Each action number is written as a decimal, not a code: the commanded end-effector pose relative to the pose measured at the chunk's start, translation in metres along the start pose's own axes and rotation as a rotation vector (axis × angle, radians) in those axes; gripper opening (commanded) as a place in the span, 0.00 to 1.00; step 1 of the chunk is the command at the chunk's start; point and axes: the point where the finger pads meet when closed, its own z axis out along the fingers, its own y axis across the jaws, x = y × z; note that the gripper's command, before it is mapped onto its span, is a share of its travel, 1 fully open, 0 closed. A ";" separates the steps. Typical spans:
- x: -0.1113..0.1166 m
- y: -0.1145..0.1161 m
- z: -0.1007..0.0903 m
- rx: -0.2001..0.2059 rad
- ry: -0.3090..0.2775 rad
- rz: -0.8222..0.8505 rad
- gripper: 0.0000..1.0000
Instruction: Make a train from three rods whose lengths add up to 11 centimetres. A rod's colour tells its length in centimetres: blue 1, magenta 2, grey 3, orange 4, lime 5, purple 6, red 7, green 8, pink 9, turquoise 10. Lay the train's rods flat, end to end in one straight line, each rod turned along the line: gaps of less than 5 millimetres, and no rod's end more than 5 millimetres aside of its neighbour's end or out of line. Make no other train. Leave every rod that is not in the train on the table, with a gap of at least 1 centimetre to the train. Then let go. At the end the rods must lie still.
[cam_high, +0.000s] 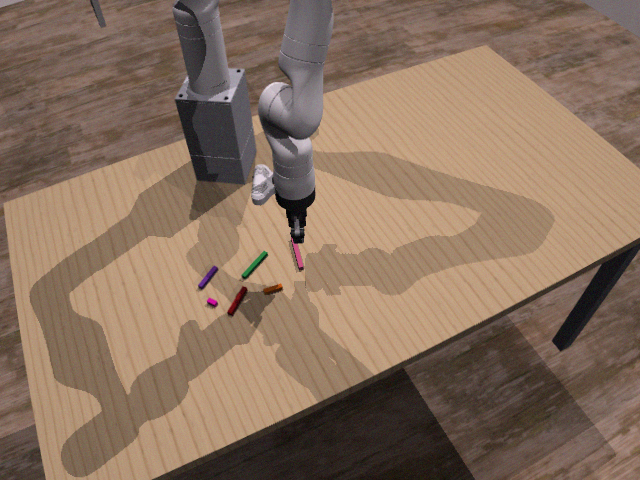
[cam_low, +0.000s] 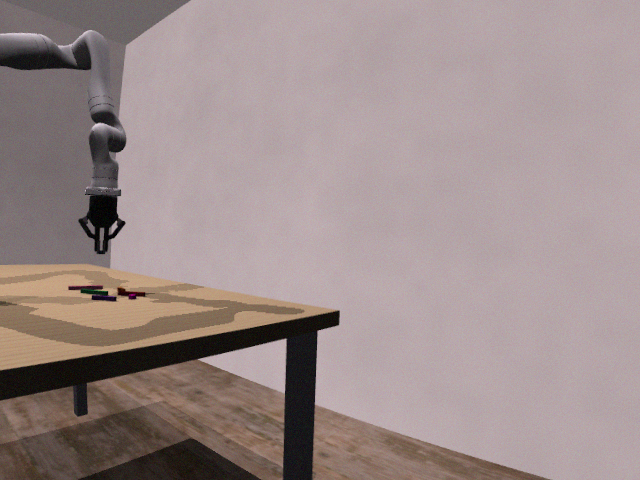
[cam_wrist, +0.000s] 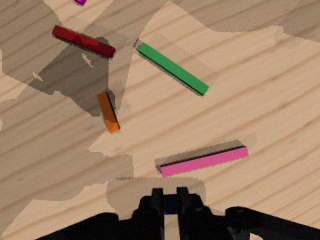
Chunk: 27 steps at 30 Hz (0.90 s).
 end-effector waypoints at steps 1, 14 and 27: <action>-0.034 0.013 -0.002 0.006 -0.009 -0.046 0.05; -0.043 0.017 -0.003 0.006 -0.010 -0.043 0.05; -0.043 0.017 0.004 0.006 -0.010 -0.043 0.05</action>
